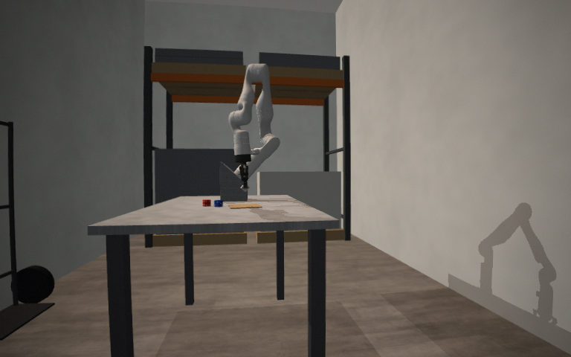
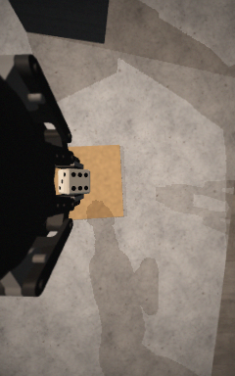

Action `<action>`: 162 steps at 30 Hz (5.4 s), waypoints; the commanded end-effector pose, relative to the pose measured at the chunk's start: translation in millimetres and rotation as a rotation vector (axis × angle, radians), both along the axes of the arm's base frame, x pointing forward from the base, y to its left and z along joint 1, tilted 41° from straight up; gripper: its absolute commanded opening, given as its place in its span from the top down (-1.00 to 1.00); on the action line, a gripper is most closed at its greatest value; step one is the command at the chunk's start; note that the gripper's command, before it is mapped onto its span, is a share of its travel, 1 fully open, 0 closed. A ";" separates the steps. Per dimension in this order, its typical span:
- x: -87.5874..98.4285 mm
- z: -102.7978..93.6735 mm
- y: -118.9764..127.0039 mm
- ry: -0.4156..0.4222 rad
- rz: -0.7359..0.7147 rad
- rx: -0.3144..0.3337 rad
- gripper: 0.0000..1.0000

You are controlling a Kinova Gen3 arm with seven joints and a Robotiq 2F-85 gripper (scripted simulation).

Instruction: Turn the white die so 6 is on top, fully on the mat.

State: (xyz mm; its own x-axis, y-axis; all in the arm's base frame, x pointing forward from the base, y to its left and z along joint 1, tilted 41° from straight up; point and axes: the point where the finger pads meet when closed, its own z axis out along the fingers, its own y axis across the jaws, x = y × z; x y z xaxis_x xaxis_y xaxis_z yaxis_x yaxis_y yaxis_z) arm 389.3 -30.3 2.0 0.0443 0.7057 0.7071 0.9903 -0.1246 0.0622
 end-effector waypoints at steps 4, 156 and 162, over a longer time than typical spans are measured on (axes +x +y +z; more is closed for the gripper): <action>-0.1 -4.5 -3.3 -0.008 -0.007 0.114 0.47; 9.2 -57.9 34.0 -0.097 0.028 0.711 0.47; 9.2 -57.9 34.0 -0.097 0.028 0.711 0.47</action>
State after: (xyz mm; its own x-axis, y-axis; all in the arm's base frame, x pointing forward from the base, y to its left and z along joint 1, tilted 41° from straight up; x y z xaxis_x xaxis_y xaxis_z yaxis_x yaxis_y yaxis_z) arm 398.1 4.5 -56.2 -0.0521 0.0719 0.9960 0.9880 -0.1414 0.0619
